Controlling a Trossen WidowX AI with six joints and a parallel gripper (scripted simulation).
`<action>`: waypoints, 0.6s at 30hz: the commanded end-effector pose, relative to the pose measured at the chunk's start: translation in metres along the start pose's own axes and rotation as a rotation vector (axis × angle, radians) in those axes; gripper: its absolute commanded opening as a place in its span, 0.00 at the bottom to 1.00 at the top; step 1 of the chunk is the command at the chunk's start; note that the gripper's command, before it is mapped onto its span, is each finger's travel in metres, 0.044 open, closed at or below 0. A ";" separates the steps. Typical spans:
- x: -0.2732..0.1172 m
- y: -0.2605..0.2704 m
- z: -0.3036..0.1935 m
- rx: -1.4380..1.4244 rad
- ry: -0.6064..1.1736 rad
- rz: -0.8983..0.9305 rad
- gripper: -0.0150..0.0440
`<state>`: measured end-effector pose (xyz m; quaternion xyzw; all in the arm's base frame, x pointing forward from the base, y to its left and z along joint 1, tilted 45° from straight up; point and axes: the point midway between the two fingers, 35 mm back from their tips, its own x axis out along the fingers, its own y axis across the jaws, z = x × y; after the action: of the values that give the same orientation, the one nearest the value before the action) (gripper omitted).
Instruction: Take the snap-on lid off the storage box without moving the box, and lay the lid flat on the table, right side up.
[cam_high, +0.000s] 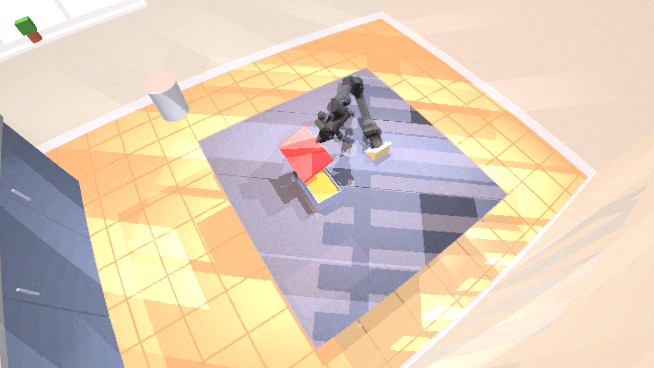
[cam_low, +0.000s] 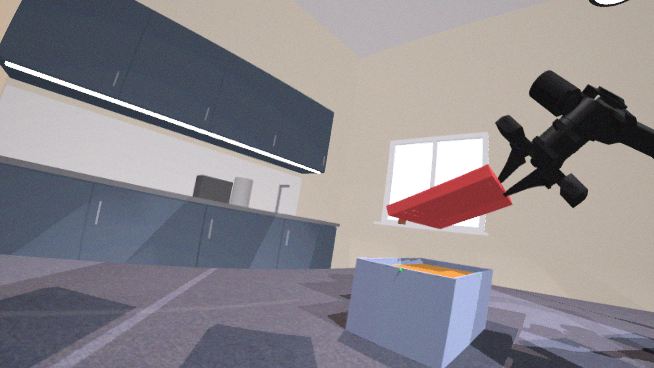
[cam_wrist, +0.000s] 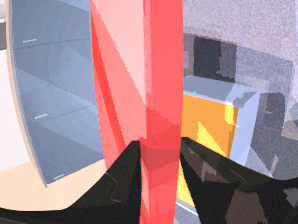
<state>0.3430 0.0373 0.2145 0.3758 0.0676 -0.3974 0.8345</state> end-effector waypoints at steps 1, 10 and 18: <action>-0.002 0.001 0.008 0.001 0.007 0.007 0.25; -0.003 0.000 0.026 0.001 0.007 0.006 0.25; -0.003 0.000 0.042 0.000 0.007 0.006 0.25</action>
<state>0.3338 0.0126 0.2366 0.3720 0.0704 -0.3996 0.8348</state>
